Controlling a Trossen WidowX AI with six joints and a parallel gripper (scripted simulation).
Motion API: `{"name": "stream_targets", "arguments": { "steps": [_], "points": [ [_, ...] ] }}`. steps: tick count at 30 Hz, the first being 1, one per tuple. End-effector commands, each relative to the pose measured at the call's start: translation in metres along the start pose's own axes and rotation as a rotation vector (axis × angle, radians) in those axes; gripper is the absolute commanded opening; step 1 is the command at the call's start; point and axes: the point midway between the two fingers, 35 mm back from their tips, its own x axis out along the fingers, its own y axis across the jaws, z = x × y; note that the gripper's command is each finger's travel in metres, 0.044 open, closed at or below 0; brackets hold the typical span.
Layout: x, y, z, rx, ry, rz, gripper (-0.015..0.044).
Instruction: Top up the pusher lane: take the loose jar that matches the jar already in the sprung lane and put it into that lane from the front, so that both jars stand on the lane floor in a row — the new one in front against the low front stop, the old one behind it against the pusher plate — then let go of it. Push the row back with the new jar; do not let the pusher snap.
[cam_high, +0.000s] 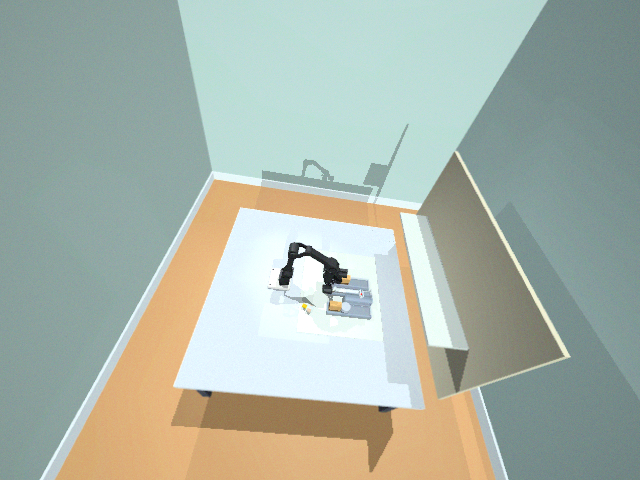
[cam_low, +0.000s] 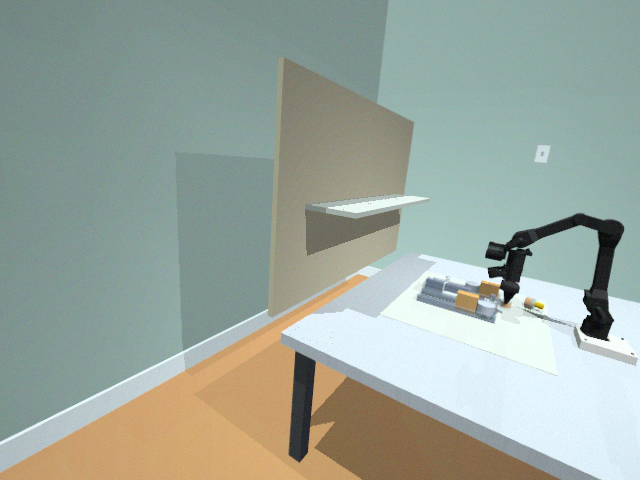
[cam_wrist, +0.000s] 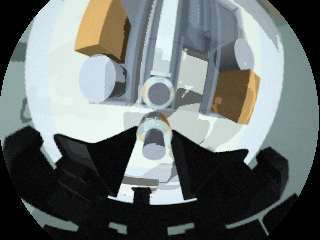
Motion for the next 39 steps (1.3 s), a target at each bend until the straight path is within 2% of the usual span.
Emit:
{"name": "stream_targets", "arguments": {
  "steps": [1, 39],
  "points": [
    [0.0, 0.001, 0.003, 0.004, -0.003, 0.003, 0.0],
    [0.0, 0.0, 0.02, 0.004, -0.005, 0.003, 0.0]
  ]
}}
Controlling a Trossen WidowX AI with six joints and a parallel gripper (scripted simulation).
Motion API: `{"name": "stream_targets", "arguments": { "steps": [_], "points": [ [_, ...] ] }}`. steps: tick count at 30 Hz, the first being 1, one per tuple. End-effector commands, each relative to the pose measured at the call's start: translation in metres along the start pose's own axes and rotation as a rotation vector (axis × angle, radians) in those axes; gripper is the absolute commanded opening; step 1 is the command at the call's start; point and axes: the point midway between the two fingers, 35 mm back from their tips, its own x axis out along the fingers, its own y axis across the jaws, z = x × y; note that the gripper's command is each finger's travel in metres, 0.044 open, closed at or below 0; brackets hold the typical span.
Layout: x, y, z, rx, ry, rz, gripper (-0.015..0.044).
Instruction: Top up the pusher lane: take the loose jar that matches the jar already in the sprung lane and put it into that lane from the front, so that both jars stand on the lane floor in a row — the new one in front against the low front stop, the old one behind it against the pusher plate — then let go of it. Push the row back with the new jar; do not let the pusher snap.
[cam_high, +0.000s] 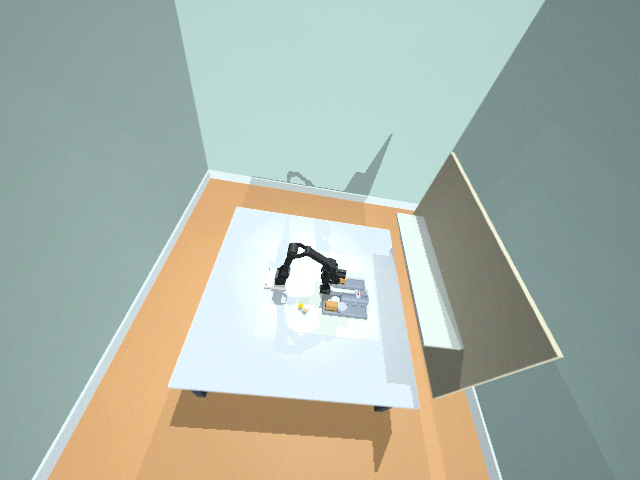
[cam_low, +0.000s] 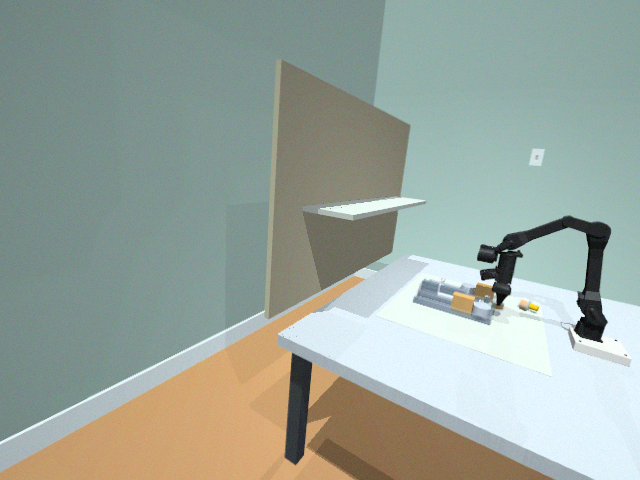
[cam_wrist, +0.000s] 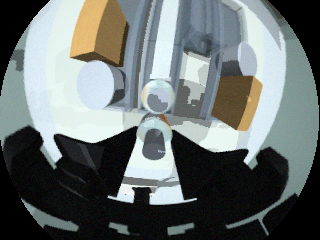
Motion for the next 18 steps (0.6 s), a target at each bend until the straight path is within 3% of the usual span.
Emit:
{"name": "stream_targets", "arguments": {
  "steps": [1, 18],
  "points": [
    [-0.0032, 0.0002, 0.0101, 0.004, -0.027, 0.002, 0.0],
    [-0.0038, 0.0001, 0.0177, 0.004, -0.028, 0.002, 0.0]
  ]
}}
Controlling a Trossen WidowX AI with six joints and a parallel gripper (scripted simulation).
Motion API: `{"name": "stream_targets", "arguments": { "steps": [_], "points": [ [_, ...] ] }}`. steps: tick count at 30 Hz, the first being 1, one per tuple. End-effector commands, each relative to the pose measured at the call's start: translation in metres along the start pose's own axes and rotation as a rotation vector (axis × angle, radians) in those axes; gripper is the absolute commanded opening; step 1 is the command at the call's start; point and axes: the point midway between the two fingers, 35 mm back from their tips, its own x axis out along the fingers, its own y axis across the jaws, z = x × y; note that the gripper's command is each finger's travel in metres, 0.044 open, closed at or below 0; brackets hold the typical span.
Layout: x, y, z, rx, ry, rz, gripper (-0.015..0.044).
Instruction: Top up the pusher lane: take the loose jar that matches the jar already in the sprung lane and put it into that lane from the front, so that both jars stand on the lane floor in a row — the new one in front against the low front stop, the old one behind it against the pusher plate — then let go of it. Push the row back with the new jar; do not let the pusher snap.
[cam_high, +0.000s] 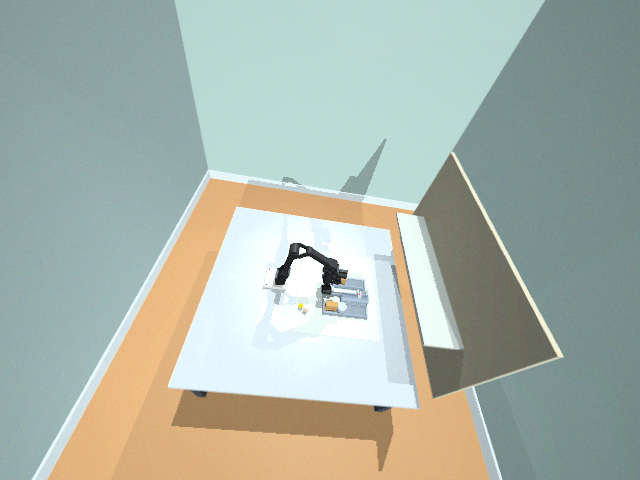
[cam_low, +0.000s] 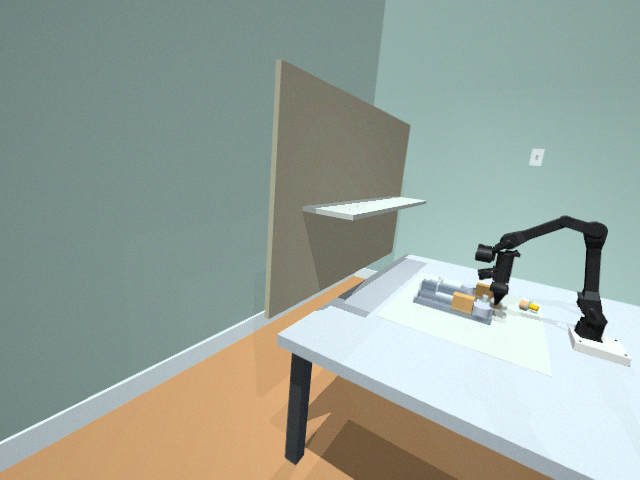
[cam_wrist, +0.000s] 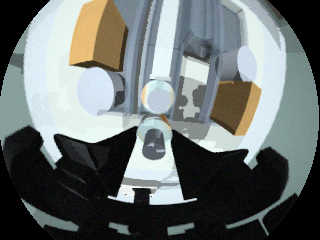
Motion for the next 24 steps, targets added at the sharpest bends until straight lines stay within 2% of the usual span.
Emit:
{"name": "stream_targets", "arguments": {
  "steps": [1, 24],
  "points": [
    [-0.004, 0.0, 0.01, 0.005, -0.027, 0.002, 0.0],
    [-0.005, 0.0, 0.02, 0.005, -0.028, 0.002, 0.0]
  ]
}}
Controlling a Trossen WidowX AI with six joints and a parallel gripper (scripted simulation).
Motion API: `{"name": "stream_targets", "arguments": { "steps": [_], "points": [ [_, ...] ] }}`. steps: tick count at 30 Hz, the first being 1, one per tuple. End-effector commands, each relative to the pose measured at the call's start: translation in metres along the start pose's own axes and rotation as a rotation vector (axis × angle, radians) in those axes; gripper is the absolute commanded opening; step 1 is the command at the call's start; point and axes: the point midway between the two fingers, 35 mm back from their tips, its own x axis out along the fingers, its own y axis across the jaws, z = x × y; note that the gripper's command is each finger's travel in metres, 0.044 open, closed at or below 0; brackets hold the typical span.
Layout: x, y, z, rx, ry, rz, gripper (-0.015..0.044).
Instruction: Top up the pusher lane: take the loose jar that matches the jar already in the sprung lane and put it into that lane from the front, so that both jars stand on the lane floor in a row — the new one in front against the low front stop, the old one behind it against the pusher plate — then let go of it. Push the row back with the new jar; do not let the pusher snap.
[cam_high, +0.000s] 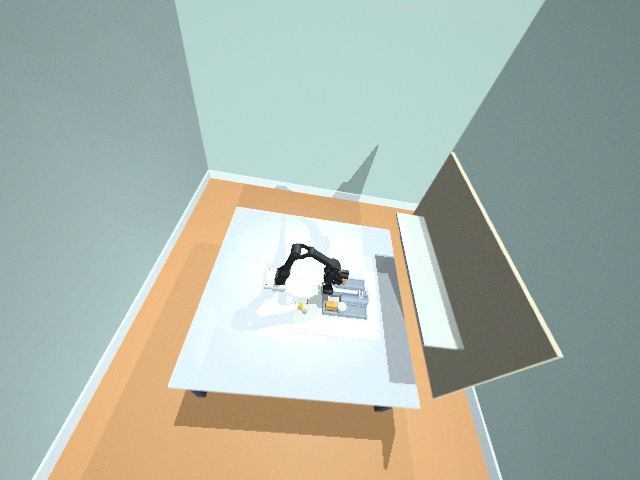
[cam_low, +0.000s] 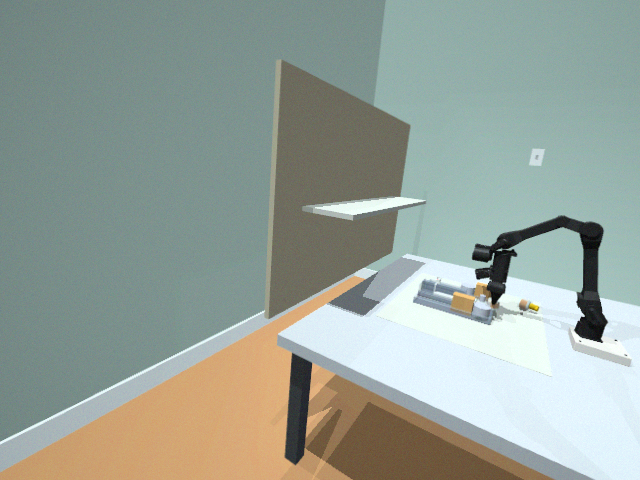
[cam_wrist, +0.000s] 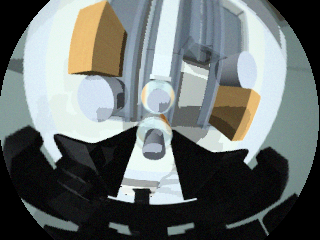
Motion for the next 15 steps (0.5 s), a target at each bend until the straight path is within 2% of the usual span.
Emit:
{"name": "stream_targets", "arguments": {
  "steps": [1, 15],
  "points": [
    [-0.0049, 0.0001, 0.0112, 0.005, -0.033, 0.002, 0.0],
    [-0.0064, 0.0001, 0.0172, 0.005, -0.034, 0.002, 0.0]
  ]
}}
